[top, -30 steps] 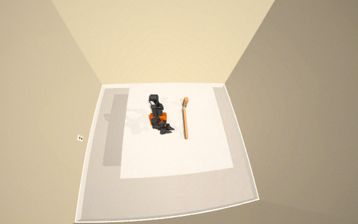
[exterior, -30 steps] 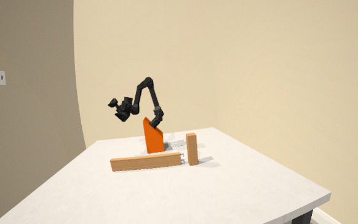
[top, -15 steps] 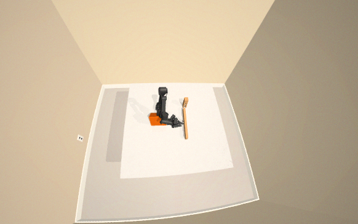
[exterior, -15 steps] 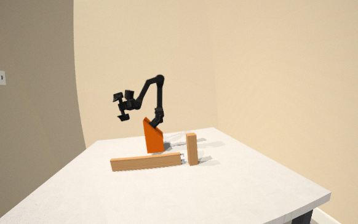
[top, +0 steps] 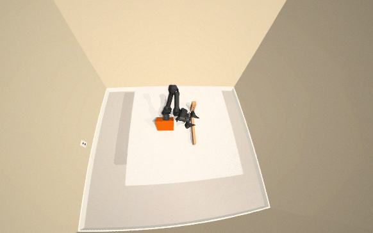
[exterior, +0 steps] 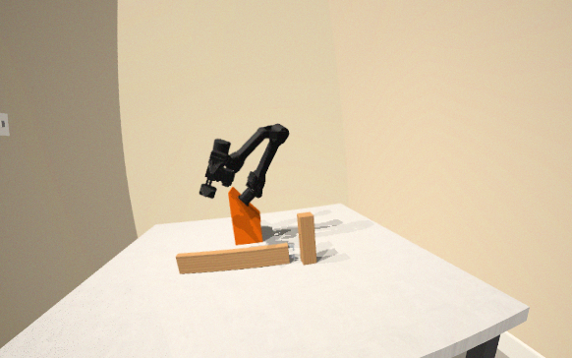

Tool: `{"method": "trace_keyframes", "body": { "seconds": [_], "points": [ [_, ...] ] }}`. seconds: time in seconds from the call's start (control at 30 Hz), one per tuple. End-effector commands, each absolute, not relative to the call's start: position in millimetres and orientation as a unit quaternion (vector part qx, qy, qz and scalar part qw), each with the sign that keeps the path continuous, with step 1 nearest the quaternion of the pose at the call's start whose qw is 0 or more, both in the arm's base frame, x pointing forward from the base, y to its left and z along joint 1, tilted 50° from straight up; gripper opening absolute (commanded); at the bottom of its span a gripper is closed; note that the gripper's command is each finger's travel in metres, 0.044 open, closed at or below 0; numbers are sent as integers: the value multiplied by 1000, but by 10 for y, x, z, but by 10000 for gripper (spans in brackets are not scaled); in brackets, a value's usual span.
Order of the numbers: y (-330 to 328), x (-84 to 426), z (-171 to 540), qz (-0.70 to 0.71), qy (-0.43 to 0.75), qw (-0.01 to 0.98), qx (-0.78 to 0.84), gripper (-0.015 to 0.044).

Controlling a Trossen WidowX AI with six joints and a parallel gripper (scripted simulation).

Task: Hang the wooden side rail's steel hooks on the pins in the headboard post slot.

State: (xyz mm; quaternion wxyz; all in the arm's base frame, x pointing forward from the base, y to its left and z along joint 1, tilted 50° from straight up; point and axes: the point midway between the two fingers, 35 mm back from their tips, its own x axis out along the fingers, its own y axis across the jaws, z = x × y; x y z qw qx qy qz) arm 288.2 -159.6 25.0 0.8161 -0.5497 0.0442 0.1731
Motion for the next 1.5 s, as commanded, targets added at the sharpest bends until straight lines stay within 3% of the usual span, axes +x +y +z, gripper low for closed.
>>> {"method": "trace_keyframes", "body": {
  "seconds": [0.0,0.47,1.0,1.47],
  "points": [
    [-1228,3011,382,216,9,756,-618,440],
    [-3,3092,767,306,-153,517,-785,440],
    [1207,2517,1049,298,-378,198,-854,440],
    [1248,2481,1057,295,-387,184,-854,440]
  ]
}}
